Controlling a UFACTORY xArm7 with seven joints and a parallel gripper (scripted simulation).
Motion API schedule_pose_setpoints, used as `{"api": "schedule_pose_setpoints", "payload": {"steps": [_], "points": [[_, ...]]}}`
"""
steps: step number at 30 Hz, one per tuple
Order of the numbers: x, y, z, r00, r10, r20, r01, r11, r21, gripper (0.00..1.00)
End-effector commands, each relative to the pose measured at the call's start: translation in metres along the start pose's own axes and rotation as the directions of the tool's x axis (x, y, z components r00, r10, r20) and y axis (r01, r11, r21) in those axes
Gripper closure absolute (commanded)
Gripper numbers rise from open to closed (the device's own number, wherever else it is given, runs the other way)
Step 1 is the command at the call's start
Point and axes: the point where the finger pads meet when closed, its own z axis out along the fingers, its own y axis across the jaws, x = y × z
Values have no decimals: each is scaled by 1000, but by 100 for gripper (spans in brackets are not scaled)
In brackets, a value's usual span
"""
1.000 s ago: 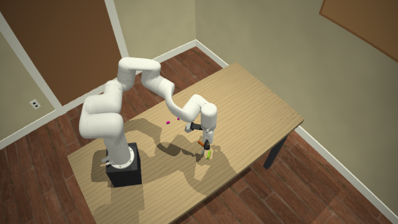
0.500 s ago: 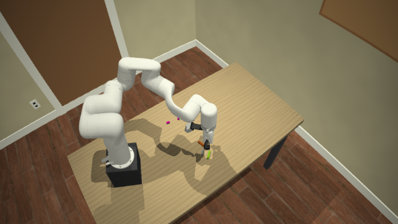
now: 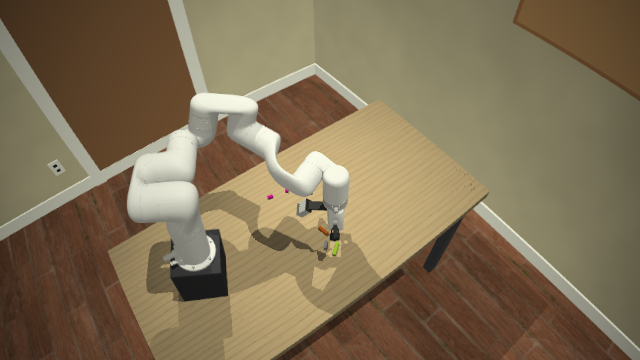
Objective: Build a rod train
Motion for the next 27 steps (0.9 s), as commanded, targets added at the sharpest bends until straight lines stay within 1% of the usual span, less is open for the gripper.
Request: {"api": "schedule_pose_setpoints", "payload": {"steps": [1,5,10,12,14,16,18,27], "points": [[-1,1,-1,986,-166,4,166,986,-4,0],[-1,1,-1,955,-297,5,297,955,-4,0],[-1,1,-1,893,-451,5,451,893,-3,0],[-1,1,-1,893,-451,5,451,893,-3,0],[-1,2,-1,838,-545,5,545,838,-2,0],[-1,2,-1,808,-589,6,589,808,-2,0],[-1,2,-1,799,-601,6,601,799,-2,0],[-1,2,-1,799,-601,6,601,799,-2,0]]}}
